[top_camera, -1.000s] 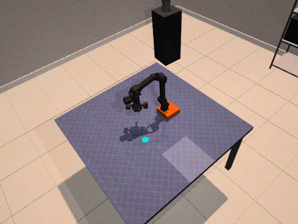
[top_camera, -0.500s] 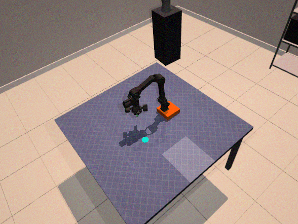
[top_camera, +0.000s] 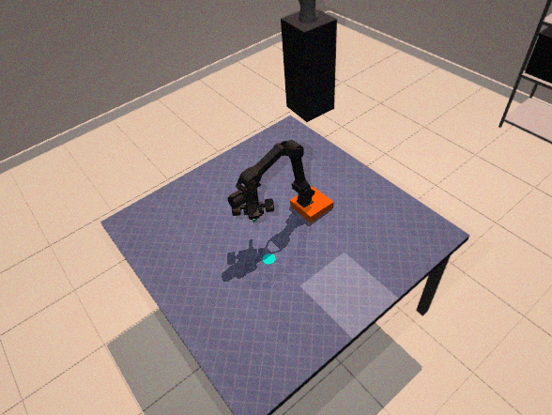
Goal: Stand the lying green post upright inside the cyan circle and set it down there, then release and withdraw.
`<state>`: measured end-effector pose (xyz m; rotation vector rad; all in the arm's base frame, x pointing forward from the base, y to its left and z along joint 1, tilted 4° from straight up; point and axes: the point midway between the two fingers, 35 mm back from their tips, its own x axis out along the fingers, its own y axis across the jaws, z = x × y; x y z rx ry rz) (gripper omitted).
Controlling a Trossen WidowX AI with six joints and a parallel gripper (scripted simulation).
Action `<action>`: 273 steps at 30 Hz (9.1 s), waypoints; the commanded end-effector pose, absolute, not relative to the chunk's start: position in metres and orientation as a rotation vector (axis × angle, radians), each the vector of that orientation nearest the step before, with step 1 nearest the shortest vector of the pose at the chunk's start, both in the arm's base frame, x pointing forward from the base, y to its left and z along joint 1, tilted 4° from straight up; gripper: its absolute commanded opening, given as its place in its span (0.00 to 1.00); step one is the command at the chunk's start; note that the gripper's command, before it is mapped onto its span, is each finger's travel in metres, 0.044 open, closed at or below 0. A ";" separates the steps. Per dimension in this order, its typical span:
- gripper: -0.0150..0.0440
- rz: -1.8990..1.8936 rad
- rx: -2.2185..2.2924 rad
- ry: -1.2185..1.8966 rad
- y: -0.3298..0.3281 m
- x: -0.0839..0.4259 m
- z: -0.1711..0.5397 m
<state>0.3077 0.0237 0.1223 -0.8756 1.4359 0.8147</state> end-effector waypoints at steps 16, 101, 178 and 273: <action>0.29 0.883 -0.920 1.411 0.080 0.326 0.123; 0.29 1.003 -0.610 1.102 0.171 0.367 0.085; 0.29 1.074 -0.246 0.668 0.162 0.387 0.079; 0.29 1.252 -0.068 0.147 0.125 0.326 0.106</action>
